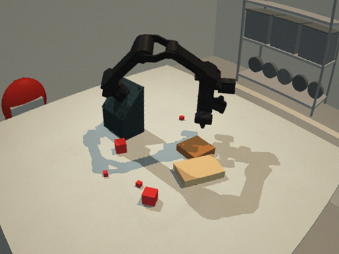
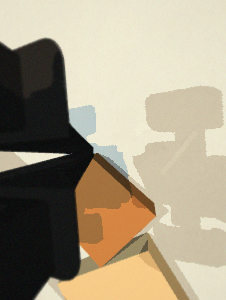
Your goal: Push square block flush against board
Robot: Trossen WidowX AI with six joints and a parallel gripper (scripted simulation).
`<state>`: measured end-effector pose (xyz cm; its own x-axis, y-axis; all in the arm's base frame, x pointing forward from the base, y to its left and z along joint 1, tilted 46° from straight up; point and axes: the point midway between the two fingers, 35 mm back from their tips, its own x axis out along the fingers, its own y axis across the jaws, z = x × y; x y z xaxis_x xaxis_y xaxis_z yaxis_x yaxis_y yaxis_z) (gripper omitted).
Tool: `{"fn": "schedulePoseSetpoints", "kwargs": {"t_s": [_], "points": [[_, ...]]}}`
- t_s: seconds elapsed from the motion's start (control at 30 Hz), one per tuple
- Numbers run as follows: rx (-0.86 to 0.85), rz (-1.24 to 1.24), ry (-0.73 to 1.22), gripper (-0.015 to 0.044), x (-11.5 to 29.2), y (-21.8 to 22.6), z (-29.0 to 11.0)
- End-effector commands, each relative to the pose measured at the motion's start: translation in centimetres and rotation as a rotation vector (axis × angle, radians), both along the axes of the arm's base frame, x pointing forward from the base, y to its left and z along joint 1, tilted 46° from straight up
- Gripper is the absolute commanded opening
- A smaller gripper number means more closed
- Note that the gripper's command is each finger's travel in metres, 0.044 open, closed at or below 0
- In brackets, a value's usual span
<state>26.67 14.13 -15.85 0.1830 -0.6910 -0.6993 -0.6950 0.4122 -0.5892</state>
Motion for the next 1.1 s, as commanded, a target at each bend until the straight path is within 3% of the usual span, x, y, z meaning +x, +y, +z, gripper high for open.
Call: {"fn": "schedulePoseSetpoints", "kwargs": {"t_s": [0.0,0.57,0.83,0.97,1.07], "points": [[0.032,-0.104,-0.101,0.0000,-0.7,-0.4,0.4],[0.136,-0.514,-0.503,0.0000,-3.5,-2.7,1.5],[0.139,-0.527,-0.515,0.0000,-3.5,-2.9,1.3],[0.137,-0.529,-0.520,0.0000,-2.7,-6.5,-2.0],[0.137,-0.529,-0.521,0.0000,-2.7,-6.7,-2.2]]}}
